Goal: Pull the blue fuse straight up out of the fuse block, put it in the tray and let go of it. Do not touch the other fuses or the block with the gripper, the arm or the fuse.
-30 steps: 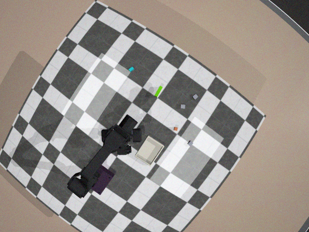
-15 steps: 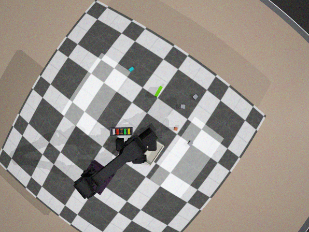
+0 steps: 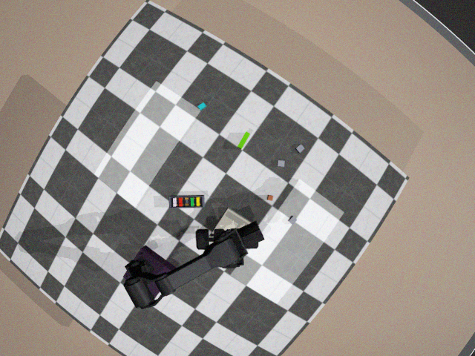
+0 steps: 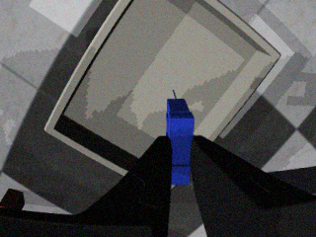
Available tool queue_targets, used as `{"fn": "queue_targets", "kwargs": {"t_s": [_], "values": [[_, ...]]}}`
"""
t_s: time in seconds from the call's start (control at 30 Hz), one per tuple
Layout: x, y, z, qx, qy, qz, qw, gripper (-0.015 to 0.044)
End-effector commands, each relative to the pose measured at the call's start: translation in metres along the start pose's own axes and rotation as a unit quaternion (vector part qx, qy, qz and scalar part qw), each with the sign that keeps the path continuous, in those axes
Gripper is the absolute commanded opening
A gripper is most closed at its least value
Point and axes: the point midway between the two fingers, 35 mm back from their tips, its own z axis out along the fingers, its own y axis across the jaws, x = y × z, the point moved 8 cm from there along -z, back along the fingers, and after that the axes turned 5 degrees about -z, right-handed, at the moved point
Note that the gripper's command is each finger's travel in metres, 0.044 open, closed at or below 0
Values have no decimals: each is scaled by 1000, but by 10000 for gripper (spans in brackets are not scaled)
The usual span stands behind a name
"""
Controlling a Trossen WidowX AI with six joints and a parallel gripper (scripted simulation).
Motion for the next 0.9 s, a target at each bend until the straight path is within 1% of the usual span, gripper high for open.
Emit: {"fn": "queue_targets", "kwargs": {"t_s": [0.0, 0.87], "values": [[-3, 3, -1, -2, 0, -6, 1000, 0], [-3, 3, 38, -2, 0, -6, 1000, 0]]}}
